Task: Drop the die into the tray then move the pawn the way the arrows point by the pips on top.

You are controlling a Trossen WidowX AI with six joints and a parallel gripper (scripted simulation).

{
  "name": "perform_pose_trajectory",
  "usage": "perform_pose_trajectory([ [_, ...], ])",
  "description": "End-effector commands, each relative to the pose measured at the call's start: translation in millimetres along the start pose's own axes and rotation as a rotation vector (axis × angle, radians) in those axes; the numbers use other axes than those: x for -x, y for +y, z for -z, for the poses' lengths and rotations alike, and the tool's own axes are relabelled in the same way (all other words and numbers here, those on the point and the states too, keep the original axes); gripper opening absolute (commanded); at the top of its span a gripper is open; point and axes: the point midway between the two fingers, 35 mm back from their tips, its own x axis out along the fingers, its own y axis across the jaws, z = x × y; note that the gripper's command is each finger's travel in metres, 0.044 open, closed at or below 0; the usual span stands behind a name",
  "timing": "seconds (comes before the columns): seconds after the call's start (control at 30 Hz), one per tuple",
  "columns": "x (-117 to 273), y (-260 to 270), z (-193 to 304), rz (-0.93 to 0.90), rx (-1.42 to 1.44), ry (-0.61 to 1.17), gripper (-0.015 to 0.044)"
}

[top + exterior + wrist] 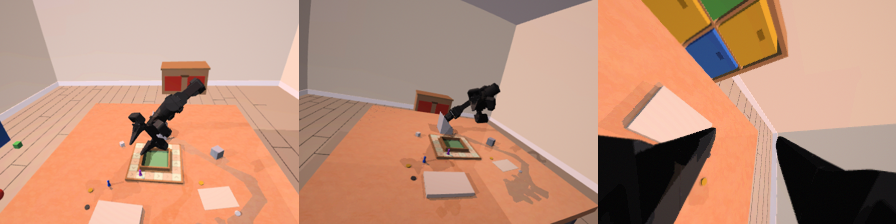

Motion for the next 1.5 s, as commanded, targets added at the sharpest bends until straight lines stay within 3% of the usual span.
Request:
perform_pose_trajectory([
  [0.0,-18,-10,68,-0.055,0.064,0.16,0.0275],
  [0.2,-28,-17,171,-0.197,0.152,0.372,0.0275],
  [0.43,-13,-1,289,-0.465,0.208,0.54,0.0275],
  [0.6,14,27,361,-0.709,0.208,0.57,0.0275],
  [0.77,53,72,417,-0.988,0.166,0.486,0.0275],
  [0.87,65,86,428,-1.062,0.146,0.438,0.0275],
  [1.47,58,100,443,-1.062,0.146,0.438,0.0275],
])
